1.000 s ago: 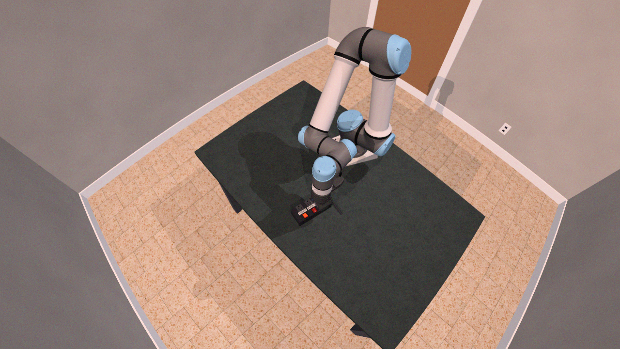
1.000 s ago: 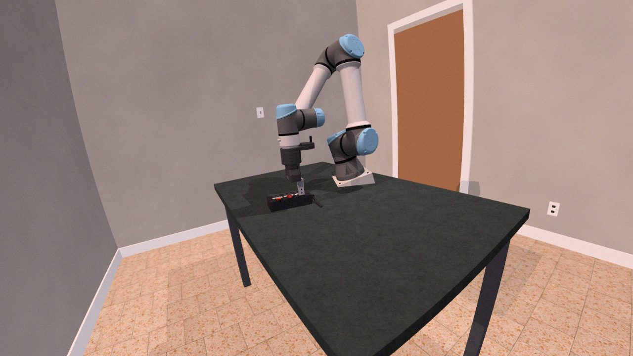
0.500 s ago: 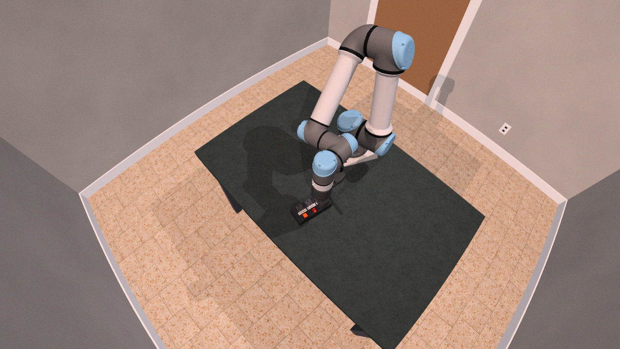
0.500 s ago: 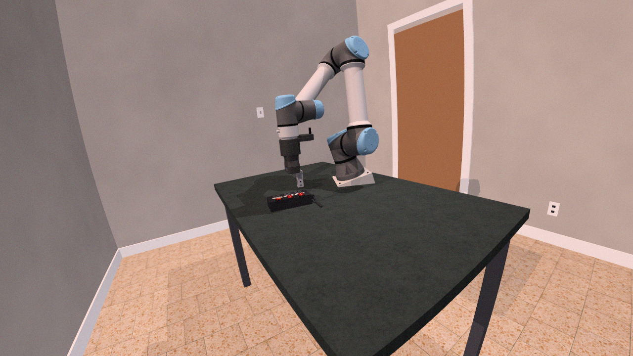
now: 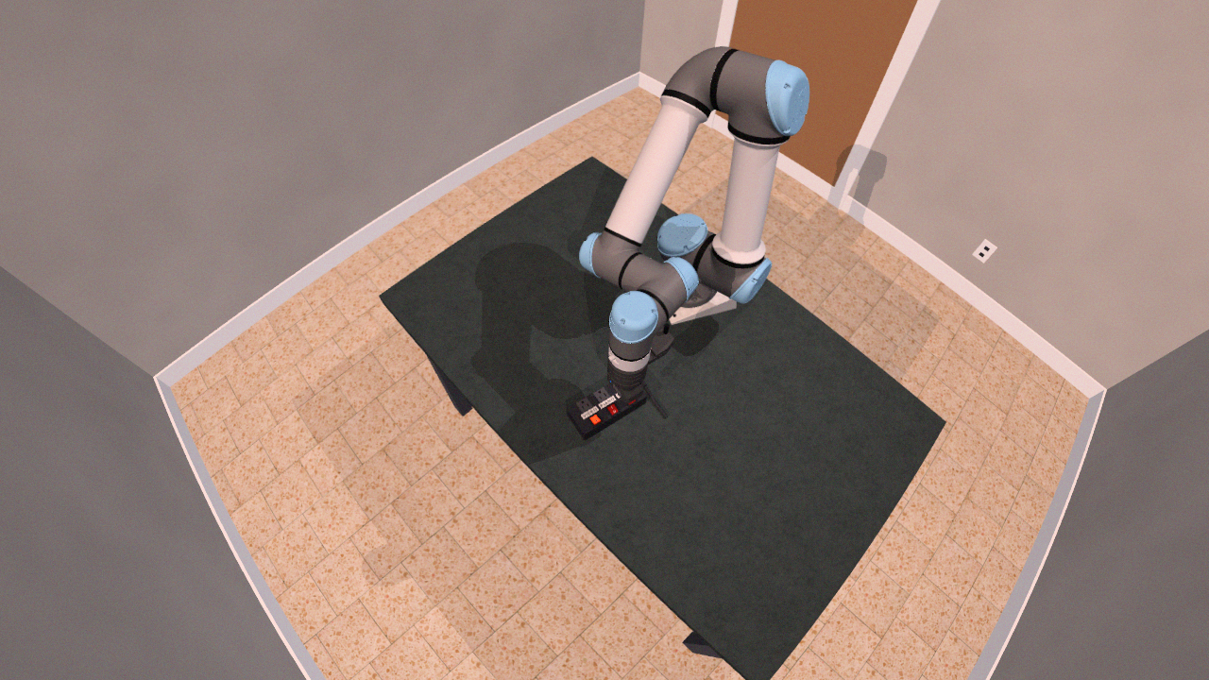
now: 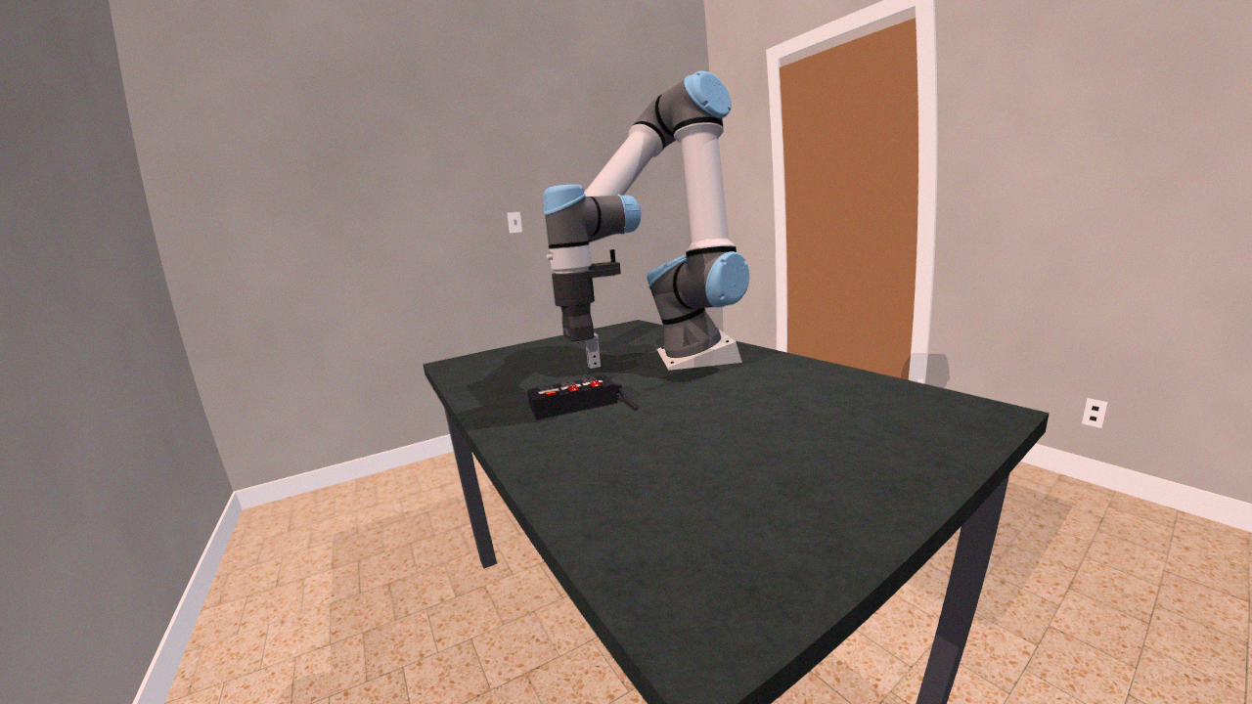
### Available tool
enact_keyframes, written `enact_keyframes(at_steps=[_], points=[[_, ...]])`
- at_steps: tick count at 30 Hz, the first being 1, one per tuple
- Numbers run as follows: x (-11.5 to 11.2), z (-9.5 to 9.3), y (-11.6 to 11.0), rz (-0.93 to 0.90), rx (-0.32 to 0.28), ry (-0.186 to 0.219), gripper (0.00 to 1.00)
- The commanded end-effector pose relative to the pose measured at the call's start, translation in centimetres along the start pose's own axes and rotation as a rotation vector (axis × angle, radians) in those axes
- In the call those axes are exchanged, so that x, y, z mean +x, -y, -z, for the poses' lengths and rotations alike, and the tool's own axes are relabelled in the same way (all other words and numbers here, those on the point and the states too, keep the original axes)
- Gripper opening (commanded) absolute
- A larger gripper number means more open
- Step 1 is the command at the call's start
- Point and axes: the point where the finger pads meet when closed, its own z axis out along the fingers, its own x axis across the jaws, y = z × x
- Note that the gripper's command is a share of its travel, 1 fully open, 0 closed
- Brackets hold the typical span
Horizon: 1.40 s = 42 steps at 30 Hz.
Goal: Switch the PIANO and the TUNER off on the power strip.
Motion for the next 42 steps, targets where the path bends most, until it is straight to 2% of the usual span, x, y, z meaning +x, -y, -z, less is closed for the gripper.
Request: enact_keyframes(at_steps=[1, 6, 7, 11, 17, 19, 28, 32, 42], points=[[0.0, 0.0, 0.0, 0.0, -0.001, 0.0, 0.0], [0.0, 0.0, 0.0, 0.0, -0.001, 0.0, 0.0], [0.0, 0.0, 0.0, 0.0, -0.001, 0.0, 1.0], [0.0, 0.4, 0.0, 0.0, -0.001, 0.0, 1.0], [0.0, 2.5, 0.0, 0.0, -0.001, 0.0, 1.0], [0.0, 2.5, 0.0, 0.0, -0.001, 0.0, 1.0], [0.0, 7.8, 0.0, 0.0, -0.001, 0.0, 1.0], [0.0, 9.4, 0.0, 0.0, -0.001, 0.0, 1.0], [0.0, 10.0, 0.0, 0.0, -0.001, 0.0, 1.0]])
